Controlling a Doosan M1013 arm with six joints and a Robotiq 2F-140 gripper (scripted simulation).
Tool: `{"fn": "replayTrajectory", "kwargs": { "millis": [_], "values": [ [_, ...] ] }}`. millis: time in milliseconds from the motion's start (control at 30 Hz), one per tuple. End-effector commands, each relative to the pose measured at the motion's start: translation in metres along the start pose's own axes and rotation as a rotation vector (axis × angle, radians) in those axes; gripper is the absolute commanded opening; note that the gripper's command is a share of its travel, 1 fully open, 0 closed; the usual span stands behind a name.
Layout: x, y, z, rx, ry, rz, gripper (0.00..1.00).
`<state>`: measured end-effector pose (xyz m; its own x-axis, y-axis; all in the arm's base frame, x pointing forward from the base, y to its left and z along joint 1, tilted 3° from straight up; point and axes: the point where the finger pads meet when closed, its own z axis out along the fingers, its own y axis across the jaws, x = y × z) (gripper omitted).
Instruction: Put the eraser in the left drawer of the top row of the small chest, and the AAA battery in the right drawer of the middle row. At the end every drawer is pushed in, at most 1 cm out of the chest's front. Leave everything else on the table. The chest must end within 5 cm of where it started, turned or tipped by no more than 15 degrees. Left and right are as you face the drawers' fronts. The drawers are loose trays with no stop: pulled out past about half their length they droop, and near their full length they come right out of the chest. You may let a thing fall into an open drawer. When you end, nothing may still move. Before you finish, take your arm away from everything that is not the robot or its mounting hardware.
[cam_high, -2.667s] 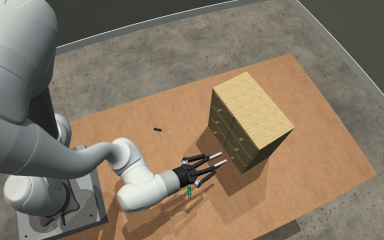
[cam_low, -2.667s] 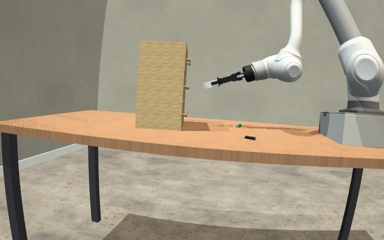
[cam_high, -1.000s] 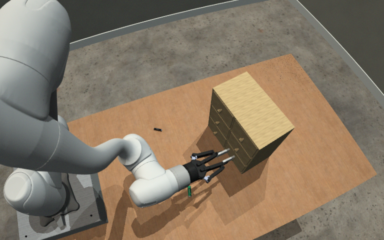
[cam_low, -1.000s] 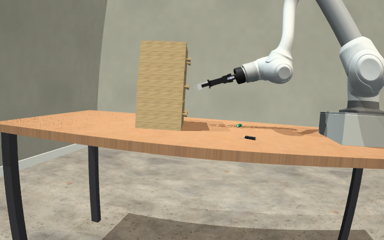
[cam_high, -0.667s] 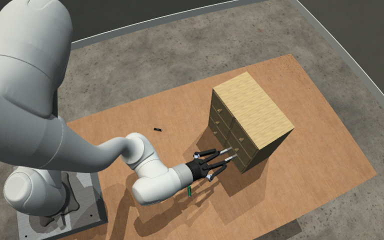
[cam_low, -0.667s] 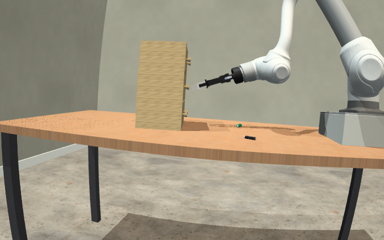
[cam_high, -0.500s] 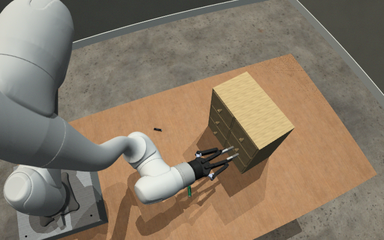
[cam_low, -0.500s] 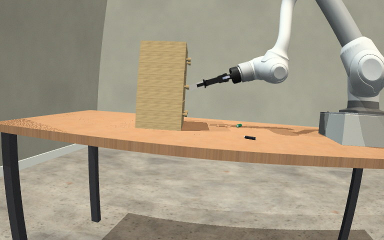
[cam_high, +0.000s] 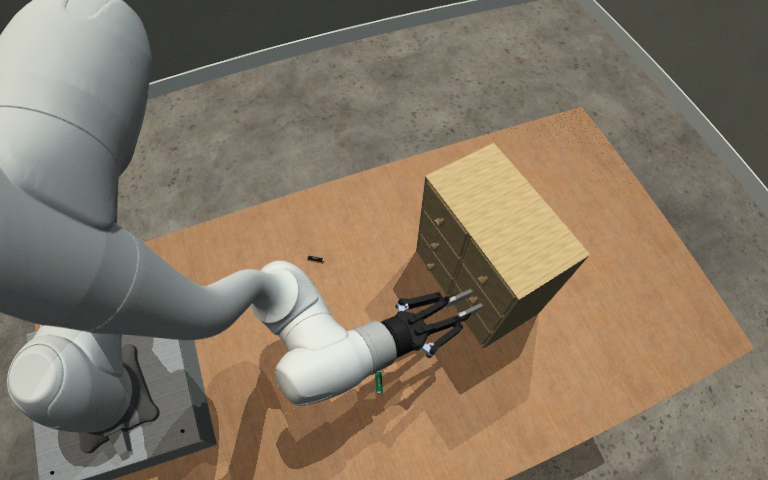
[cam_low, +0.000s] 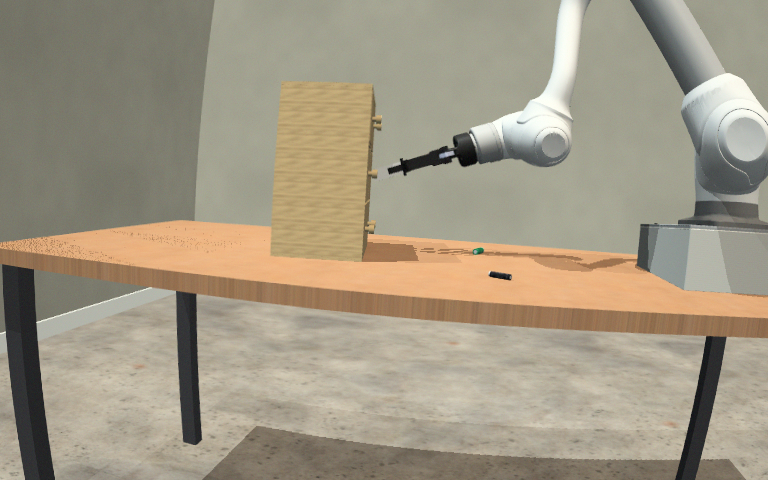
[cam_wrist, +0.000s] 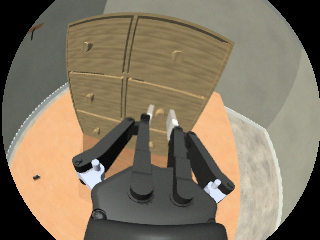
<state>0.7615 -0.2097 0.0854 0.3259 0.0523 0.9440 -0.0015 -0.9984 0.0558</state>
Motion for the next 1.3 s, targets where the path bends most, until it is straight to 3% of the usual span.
{"fn": "replayTrajectory", "kwargs": {
  "millis": [0, 733, 767, 1267],
  "values": [
    [0.0002, 0.0000, 0.0001, 0.000, 0.000, 0.000, 0.20],
    [0.0002, 0.0000, 0.0001, 0.000, 0.000, 0.000, 0.20],
    [0.0002, 0.0000, 0.0001, 0.000, 0.000, 0.000, 0.08],
    [0.0002, 0.0000, 0.0001, 0.000, 0.000, 0.000, 0.08]
  ]
}}
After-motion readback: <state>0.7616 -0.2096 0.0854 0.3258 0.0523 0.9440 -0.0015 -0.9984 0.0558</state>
